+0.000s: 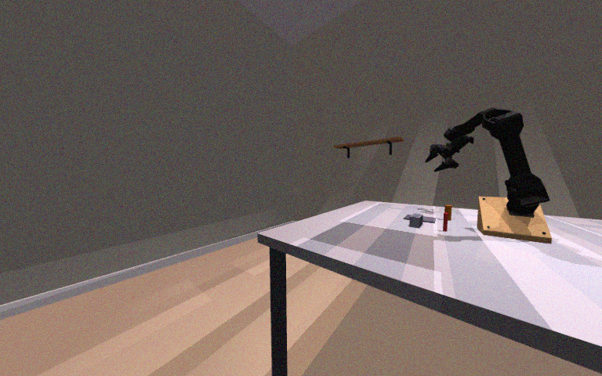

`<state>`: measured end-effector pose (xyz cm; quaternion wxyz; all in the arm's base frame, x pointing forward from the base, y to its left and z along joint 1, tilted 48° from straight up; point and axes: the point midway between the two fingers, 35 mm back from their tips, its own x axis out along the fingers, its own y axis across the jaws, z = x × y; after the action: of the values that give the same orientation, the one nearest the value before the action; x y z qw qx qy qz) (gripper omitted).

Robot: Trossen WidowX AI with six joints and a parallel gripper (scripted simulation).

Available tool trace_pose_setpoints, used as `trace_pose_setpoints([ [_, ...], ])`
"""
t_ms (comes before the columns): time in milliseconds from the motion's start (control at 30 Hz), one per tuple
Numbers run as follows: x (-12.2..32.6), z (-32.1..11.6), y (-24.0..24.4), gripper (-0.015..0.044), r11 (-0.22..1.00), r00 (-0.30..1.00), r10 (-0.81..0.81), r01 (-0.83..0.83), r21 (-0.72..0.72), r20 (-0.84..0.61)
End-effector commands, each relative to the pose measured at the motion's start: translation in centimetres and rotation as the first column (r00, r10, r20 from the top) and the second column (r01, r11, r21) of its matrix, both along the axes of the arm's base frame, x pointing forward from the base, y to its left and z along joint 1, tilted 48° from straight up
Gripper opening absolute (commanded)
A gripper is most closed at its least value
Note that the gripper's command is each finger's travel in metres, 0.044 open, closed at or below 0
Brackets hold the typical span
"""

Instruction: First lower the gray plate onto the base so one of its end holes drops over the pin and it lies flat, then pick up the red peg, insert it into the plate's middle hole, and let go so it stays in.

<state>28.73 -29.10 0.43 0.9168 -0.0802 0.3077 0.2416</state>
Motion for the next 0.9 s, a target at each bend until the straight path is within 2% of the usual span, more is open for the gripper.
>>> trace_pose_setpoints([
  [0, 3.1, 1.9, 4.8, 0.0440, 0.983, 0.984, 0.178, -0.179, -0.033, -0.027],
  [267, 6.5, 5.2, 15.0, 0.0440, 0.869, 0.869, 0.489, -0.493, -0.041, -0.075],
  [533, 5.7, 10.0, 28.4, 0.0440, 0.567, 0.563, 0.818, -0.824, 0.006, -0.121],
  [733, 5.8, 10.1, 29.4, 0.0440, 0.536, 0.531, 0.839, -0.844, 0.010, -0.123],
  [867, 5.9, 7.1, 32.7, 0.0440, 0.536, 0.531, 0.838, -0.844, 0.009, -0.122],
])
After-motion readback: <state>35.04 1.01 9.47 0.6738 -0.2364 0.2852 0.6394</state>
